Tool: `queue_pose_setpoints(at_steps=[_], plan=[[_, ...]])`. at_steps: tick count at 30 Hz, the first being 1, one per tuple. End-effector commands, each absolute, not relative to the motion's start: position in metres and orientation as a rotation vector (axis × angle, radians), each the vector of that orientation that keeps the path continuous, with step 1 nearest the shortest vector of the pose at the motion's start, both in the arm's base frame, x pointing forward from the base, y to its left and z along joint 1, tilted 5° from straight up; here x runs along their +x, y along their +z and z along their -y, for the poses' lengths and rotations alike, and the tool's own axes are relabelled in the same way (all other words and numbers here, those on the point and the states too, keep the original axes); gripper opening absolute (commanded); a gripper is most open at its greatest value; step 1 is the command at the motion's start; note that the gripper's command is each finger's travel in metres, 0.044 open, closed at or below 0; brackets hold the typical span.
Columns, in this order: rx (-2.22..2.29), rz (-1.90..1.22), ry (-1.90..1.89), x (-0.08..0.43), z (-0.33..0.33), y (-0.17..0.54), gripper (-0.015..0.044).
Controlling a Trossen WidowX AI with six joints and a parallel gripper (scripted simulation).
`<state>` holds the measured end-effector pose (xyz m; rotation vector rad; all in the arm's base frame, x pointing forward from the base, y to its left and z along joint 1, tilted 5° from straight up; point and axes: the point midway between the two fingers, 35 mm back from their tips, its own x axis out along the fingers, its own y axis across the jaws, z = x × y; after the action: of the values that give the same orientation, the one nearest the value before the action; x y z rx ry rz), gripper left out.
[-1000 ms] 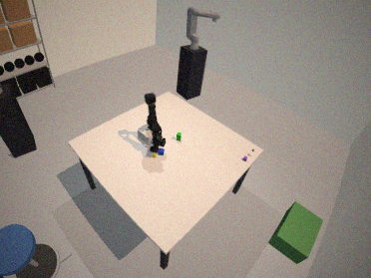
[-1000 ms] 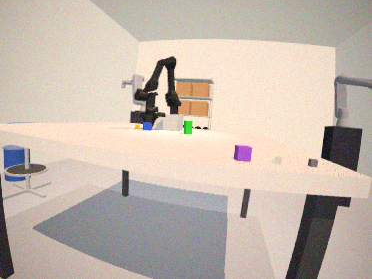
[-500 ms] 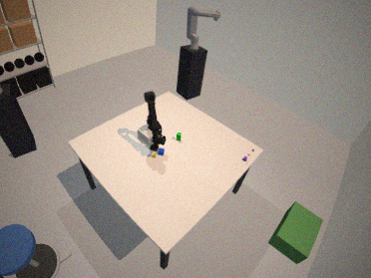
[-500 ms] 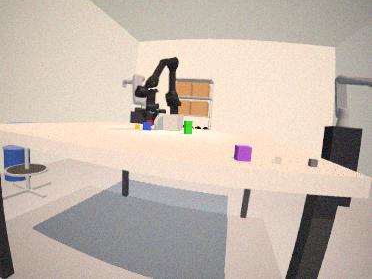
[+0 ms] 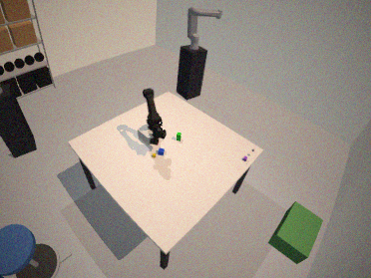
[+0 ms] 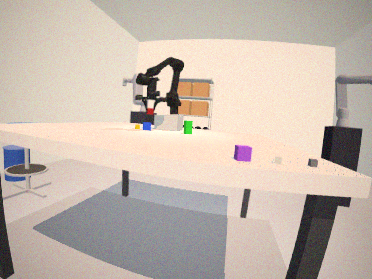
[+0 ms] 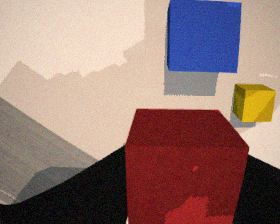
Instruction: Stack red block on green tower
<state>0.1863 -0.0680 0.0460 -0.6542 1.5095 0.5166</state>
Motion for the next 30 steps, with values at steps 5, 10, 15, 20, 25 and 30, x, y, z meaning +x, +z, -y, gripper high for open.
queue_pose_setpoints(at_steps=[5,10,15,20,25,30], plan=[[-0.655,-1.504,0.506,0.187,0.066,0.071,0.0],[-0.655,-1.504,0.506,0.188,0.066,0.071,0.0],[-0.652,-1.501,0.509,0.195,0.052,0.07,0.0],[-0.649,-1.499,0.512,0.203,0.035,0.069,0.0],[-0.646,-1.497,0.515,0.21,0.017,0.068,0.0],[-0.64,-1.493,0.516,0.215,-0.001,0.067,0.0]])
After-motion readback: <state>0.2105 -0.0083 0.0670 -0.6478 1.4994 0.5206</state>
